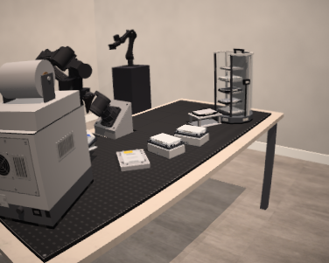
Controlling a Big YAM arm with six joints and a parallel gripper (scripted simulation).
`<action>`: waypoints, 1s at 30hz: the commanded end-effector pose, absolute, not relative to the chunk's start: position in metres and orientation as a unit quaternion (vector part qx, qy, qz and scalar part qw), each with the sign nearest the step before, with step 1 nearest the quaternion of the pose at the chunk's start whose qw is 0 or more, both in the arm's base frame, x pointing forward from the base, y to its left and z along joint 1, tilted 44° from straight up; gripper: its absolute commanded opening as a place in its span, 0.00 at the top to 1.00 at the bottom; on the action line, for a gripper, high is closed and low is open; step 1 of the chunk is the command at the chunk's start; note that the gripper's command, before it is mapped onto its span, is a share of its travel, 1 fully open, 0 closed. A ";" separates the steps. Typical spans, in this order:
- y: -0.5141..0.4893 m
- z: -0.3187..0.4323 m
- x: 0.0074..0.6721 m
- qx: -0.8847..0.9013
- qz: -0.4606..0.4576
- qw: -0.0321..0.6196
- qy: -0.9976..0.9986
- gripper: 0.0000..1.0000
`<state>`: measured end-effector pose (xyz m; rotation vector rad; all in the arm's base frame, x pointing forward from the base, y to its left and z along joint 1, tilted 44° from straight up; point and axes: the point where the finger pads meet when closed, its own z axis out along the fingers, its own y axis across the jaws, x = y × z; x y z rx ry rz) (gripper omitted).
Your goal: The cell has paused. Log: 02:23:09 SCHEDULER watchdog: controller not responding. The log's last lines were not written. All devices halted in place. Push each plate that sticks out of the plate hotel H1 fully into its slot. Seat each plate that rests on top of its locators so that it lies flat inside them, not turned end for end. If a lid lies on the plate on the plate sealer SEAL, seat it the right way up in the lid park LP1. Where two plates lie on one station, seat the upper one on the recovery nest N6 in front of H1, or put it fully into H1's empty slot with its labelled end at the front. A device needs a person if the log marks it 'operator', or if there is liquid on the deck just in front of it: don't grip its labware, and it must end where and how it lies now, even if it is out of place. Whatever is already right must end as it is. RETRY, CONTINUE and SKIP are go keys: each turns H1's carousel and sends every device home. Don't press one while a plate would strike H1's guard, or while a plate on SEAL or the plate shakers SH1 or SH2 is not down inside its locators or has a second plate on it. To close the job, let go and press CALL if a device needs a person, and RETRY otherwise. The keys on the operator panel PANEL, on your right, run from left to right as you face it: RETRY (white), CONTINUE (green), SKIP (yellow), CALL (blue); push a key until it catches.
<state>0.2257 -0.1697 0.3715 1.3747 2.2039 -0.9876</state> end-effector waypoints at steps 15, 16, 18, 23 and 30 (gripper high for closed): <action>-0.168 0.390 0.230 0.499 -0.349 0.186 0.771 0.00; -0.168 0.390 0.230 0.499 -0.349 0.186 0.771 0.00; -0.168 0.390 0.230 0.499 -0.349 0.186 0.771 0.00; -0.168 0.390 0.230 0.499 -0.349 0.186 0.771 0.00; -0.171 0.396 0.213 0.534 -0.330 0.207 0.751 0.00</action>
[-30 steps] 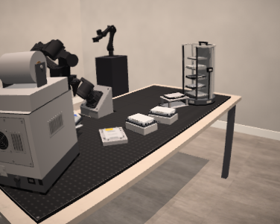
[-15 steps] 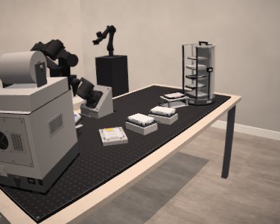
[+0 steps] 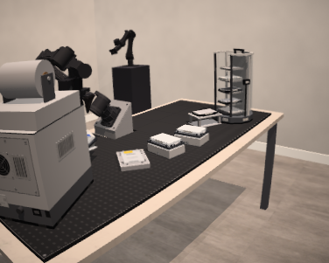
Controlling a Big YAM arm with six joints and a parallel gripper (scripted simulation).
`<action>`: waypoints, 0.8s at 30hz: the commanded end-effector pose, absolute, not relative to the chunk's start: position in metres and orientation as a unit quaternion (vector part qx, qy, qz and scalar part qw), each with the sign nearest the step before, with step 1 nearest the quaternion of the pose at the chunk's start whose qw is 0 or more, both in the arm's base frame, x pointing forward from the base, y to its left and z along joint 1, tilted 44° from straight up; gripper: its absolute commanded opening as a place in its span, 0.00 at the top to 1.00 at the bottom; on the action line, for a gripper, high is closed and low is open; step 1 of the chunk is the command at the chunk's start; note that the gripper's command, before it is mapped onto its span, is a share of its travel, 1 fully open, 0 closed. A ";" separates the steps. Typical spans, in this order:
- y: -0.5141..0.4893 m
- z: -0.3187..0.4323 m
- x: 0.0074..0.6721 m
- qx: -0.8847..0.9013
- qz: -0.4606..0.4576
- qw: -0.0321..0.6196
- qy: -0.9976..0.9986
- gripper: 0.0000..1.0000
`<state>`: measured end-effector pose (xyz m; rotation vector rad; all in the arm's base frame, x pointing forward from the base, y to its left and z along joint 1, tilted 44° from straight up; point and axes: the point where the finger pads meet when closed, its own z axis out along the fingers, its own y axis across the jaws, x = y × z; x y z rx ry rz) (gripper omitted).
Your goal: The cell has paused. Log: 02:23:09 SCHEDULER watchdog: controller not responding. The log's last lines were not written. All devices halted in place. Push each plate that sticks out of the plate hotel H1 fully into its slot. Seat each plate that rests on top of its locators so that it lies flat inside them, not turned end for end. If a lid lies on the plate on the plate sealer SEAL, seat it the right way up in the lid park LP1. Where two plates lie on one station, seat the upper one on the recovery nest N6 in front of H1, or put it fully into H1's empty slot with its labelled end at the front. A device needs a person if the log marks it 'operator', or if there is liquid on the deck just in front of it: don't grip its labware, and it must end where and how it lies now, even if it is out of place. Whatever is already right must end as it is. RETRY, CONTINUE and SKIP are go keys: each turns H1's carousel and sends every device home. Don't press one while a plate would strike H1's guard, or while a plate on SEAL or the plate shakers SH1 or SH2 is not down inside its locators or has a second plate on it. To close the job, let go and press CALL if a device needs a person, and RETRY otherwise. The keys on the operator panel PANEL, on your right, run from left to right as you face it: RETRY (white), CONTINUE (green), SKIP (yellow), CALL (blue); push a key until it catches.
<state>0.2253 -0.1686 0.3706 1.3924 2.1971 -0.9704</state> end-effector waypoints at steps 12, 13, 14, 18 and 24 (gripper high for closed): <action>-0.170 0.379 0.174 0.572 -0.306 0.216 0.730 0.00; -0.170 0.379 0.171 0.572 -0.307 0.216 0.730 0.00; -0.170 0.379 0.168 0.572 -0.306 0.217 0.729 0.00; -0.170 0.380 0.155 0.572 -0.306 0.217 0.729 0.00; -0.171 0.381 0.138 0.572 -0.306 0.217 0.729 0.00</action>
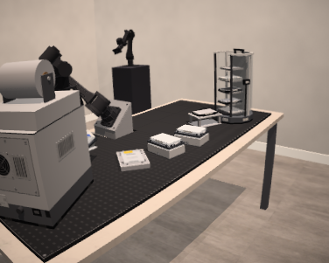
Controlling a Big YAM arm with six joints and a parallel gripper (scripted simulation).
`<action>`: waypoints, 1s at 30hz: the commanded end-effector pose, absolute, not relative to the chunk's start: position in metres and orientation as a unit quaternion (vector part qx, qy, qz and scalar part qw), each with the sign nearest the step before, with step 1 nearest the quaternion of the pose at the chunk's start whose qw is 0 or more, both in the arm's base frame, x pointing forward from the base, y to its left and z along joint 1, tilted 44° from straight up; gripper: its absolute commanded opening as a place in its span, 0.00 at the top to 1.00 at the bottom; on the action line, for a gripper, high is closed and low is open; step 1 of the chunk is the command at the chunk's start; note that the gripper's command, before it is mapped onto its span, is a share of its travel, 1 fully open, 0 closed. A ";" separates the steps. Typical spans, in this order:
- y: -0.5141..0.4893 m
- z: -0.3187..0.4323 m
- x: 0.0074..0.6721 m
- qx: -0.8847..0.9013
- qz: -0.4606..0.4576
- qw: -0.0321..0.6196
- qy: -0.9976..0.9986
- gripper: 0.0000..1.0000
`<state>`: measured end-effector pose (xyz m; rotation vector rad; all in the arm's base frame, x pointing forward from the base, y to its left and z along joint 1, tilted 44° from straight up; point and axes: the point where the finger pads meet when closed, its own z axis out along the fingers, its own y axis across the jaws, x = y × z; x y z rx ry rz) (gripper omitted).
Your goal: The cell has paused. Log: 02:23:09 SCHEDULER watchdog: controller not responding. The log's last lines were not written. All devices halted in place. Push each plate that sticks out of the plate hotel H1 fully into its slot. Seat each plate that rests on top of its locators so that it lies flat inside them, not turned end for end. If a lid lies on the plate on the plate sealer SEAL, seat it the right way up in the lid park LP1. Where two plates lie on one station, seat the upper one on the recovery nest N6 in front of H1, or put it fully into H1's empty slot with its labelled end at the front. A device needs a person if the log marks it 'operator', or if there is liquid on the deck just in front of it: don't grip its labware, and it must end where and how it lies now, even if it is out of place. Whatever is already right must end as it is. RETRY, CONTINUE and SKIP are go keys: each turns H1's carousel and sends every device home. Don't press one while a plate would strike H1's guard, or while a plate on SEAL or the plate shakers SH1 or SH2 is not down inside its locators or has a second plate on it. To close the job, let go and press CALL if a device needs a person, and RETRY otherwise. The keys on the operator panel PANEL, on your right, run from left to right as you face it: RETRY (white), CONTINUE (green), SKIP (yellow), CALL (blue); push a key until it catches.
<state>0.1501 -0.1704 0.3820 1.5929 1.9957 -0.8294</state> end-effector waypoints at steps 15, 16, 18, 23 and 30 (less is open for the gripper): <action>-0.173 0.385 0.103 0.590 -0.299 0.234 0.712 0.00; -0.174 0.384 0.105 0.606 -0.294 0.238 0.700 0.00; -0.174 0.384 0.105 0.606 -0.294 0.238 0.700 0.00; -0.174 0.382 0.109 0.640 -0.284 0.246 0.670 0.00; -0.174 0.383 0.107 0.693 -0.263 0.271 0.614 0.00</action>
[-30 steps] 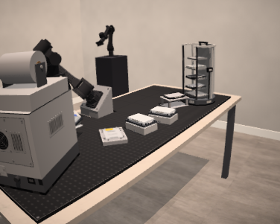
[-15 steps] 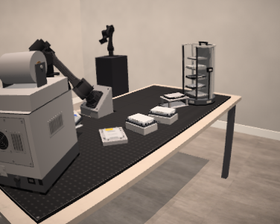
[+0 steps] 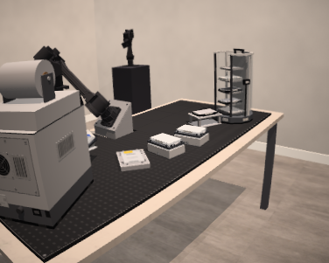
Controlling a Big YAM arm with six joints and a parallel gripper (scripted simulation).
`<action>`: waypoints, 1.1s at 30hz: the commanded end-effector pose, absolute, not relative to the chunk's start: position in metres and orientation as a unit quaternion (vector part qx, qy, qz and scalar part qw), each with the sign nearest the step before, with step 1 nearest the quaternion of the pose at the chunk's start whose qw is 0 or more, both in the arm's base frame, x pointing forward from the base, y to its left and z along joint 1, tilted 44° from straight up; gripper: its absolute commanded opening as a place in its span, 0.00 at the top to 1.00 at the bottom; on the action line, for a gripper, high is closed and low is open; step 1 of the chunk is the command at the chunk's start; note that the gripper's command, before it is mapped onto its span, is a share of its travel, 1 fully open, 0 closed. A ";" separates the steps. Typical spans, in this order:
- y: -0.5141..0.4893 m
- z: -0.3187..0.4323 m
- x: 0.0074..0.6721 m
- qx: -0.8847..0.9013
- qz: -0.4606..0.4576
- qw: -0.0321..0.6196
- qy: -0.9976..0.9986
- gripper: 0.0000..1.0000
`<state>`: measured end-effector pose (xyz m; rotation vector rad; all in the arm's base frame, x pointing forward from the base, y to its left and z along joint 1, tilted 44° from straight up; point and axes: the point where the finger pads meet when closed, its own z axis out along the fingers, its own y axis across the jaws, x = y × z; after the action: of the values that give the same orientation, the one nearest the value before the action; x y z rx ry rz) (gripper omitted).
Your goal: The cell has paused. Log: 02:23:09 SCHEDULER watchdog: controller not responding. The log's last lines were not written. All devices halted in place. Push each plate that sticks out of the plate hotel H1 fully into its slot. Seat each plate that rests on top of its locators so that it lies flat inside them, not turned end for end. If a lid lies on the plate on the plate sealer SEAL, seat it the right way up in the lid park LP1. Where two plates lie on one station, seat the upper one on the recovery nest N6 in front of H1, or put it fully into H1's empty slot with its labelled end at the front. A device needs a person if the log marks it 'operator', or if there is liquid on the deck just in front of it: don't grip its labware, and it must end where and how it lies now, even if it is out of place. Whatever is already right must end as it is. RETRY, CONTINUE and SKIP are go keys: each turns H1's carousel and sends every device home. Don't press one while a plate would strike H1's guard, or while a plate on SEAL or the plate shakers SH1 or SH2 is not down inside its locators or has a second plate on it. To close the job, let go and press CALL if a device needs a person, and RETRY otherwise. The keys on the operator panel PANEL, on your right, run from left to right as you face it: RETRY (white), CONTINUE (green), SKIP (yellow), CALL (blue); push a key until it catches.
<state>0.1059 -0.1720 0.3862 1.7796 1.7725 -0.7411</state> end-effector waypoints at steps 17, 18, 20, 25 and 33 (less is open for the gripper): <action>-0.173 0.383 0.107 0.789 -0.212 0.312 0.484 0.00; -0.174 0.383 0.107 0.795 -0.208 0.314 0.475 0.00; -0.174 0.383 0.107 0.806 -0.201 0.319 0.456 0.00; -0.173 0.383 0.107 0.821 -0.190 0.326 0.428 0.00; -0.173 0.383 0.107 0.858 -0.159 0.342 0.350 0.00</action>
<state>0.1061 -0.1718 0.3860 2.1792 1.0521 -0.4514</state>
